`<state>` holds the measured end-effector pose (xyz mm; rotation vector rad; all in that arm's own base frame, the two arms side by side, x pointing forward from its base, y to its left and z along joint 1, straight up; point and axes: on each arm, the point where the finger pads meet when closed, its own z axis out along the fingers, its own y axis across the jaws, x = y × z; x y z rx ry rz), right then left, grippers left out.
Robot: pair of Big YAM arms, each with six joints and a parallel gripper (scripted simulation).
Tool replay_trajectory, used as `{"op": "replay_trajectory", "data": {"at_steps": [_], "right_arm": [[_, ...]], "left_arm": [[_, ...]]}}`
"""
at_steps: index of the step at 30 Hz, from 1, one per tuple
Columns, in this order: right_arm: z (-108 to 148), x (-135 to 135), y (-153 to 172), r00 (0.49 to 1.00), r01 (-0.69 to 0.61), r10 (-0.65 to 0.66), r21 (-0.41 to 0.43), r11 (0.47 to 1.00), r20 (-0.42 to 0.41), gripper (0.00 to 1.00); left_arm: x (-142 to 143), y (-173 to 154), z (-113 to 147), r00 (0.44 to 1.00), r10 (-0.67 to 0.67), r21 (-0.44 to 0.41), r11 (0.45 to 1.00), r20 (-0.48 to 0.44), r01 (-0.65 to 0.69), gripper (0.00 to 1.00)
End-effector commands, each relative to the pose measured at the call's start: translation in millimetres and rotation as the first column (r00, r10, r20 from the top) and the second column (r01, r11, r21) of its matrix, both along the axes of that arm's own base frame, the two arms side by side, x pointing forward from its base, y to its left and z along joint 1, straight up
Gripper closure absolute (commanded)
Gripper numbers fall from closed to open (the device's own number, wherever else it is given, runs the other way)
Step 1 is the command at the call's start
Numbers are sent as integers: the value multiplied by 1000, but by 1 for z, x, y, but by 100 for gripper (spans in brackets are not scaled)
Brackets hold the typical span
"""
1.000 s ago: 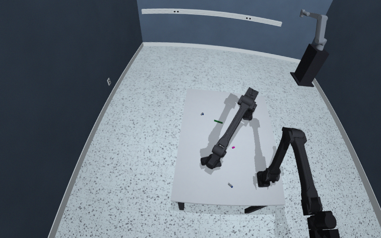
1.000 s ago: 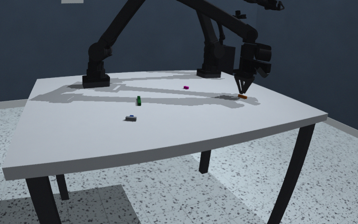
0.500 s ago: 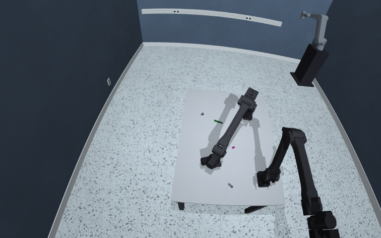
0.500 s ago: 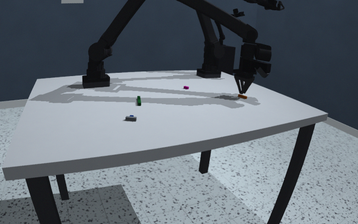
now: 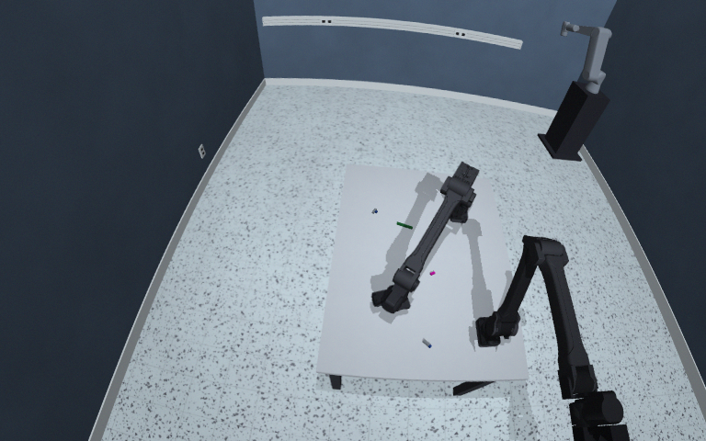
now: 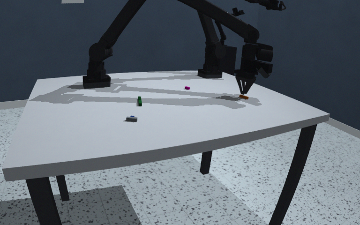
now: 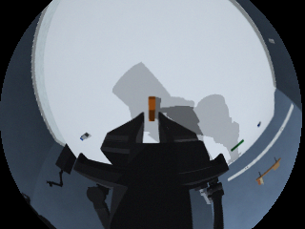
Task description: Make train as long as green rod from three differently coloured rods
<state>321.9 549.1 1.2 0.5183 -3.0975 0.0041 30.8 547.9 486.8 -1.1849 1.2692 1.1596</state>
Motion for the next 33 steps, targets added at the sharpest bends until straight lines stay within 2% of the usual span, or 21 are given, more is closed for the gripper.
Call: {"op": "replay_trajectory", "data": {"at_steps": [1, 10, 18, 27, 30, 33], "right_arm": [[26, 6, 22, 1000, -3, 1, 56, 998, 30, 77], [23, 6, 21, 1000, -3, 1, 53, 999, 29, 77], [-13, -3, 6, 1000, -2, 2, 4, 1000, 0, 77], [-2, 1, 14, 1000, -2, 2, 36, 999, 19, 77], [-24, -4, 5, 1000, -2, 2, 2, 1000, -1, 77], [-22, -1, 9, 1000, -2, 2, 13, 1000, 5, 77]], "left_arm": [[-5, -4, 14, 1000, 10, 33, 999, 13, -11, 0], [-5, -4, 14, 1000, 10, 33, 999, 13, -11, 0], [-5, -4, 14, 1000, 10, 33, 999, 13, -11, 0], [-5, -4, 14, 1000, 10, 33, 999, 13, -11, 0], [-5, -4, 14, 1000, 10, 33, 999, 13, -11, 0], [-5, -4, 14, 1000, 10, 33, 999, 13, -11, 0]]}}
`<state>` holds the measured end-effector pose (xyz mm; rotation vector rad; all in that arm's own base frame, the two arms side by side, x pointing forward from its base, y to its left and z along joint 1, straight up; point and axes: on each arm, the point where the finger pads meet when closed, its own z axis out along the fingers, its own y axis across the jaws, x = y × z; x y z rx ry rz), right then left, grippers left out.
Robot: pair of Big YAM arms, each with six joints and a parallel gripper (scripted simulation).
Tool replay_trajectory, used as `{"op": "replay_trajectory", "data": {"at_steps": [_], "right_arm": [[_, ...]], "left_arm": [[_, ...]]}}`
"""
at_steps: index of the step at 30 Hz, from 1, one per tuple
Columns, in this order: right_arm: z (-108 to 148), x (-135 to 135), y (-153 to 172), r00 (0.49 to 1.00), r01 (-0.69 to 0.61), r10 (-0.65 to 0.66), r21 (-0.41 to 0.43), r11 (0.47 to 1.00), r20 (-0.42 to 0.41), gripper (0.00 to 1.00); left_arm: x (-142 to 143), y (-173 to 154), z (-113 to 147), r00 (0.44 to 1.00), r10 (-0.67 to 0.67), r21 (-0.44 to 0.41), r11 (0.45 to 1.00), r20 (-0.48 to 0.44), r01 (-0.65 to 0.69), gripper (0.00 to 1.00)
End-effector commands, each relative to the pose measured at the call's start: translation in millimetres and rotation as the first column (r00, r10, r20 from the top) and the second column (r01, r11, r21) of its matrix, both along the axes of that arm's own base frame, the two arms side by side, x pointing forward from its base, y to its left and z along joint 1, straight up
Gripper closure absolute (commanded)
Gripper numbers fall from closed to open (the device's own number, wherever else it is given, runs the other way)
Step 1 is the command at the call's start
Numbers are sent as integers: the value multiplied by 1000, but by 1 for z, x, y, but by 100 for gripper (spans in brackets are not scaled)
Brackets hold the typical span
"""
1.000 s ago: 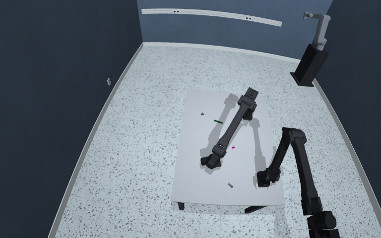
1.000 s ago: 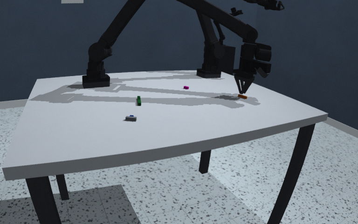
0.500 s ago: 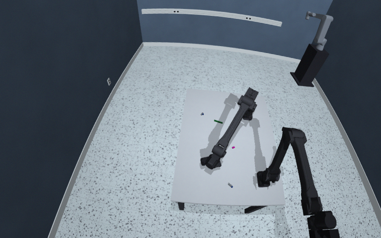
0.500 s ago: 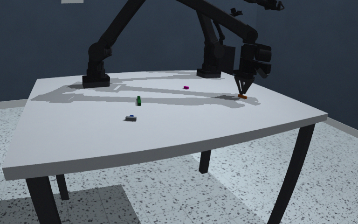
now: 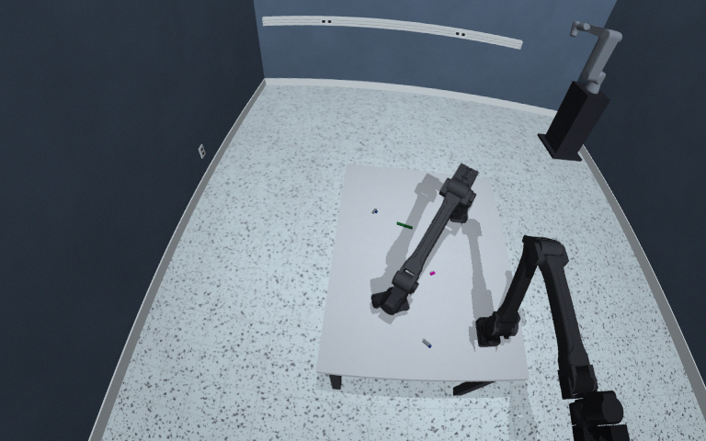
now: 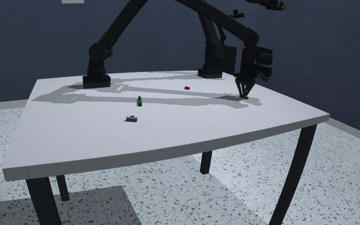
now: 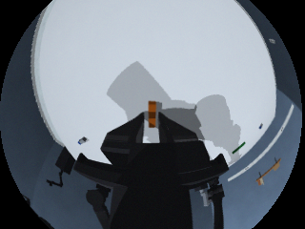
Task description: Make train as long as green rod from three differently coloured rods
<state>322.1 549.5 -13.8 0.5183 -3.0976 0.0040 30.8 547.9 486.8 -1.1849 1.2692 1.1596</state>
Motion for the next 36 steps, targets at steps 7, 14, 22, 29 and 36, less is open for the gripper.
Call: {"op": "replay_trajectory", "data": {"at_steps": [7, 14, 22, 29, 36], "right_arm": [[8, 0, 12, 1000, -2, 2, 34, 999, 18, 77], [8, 0, 12, 1000, -2, 2, 34, 999, 18, 77], [8, 0, 12, 1000, -2, 2, 34, 999, 18, 77], [8, 0, 12, 1000, -2, 2, 34, 999, 18, 77], [8, 0, 12, 1000, -2, 2, 34, 999, 18, 77]], "left_arm": [[-5, -4, 14, 1000, 10, 33, 999, 13, -11, 0], [-5, -4, 14, 1000, 10, 33, 999, 13, -11, 0], [-5, -4, 14, 1000, 10, 33, 999, 13, -11, 0], [-5, -4, 14, 1000, 10, 33, 999, 13, -11, 0], [-5, -4, 14, 1000, 10, 33, 999, 13, -11, 0]]}}
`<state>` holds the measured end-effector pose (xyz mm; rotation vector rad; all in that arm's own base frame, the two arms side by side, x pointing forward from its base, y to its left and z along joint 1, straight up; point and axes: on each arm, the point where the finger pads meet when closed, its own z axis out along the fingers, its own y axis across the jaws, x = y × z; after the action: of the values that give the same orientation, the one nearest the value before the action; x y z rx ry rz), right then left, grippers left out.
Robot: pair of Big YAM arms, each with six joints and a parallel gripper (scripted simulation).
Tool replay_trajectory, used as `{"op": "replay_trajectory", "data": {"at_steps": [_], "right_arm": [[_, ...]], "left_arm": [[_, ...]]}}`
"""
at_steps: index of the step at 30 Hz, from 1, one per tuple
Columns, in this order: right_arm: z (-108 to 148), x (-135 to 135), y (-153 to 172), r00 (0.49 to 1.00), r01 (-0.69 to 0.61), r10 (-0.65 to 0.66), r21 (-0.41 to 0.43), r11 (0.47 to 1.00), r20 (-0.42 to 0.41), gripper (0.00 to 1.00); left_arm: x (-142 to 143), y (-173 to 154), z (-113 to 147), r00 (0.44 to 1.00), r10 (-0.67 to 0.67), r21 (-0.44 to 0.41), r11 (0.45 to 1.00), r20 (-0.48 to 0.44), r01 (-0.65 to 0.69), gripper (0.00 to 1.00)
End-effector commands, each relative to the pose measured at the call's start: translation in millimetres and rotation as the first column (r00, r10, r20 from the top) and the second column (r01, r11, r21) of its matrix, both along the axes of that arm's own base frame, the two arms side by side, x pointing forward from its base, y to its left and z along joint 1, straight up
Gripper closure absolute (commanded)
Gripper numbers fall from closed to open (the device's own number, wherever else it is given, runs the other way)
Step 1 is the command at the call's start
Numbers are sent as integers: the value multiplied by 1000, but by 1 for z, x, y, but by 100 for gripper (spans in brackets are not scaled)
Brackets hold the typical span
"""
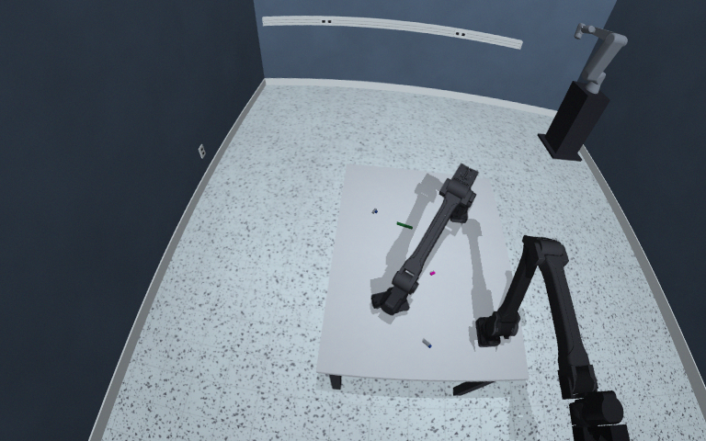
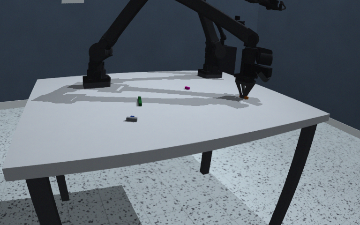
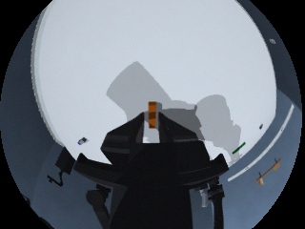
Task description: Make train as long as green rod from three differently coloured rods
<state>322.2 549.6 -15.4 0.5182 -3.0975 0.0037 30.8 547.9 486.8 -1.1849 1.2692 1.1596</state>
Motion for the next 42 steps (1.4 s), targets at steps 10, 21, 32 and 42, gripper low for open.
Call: {"op": "replay_trajectory", "data": {"at_steps": [10, 21, 32, 42], "right_arm": [[10, 0, 12, 1000, -2, 2, 34, 999, 18, 96], [10, 0, 12, 1000, -2, 2, 34, 999, 18, 96], [10, 0, 12, 1000, -2, 2, 34, 999, 18, 96], [27, 2, 16, 1000, -3, 1, 50, 999, 27, 96]], "left_arm": [[-5, -4, 14, 1000, 10, 33, 999, 13, -11, 0], [-5, -4, 14, 1000, 10, 33, 999, 13, -11, 0], [-5, -4, 14, 1000, 10, 33, 999, 13, -11, 0], [-5, -4, 14, 1000, 10, 33, 999, 13, -11, 0]]}}
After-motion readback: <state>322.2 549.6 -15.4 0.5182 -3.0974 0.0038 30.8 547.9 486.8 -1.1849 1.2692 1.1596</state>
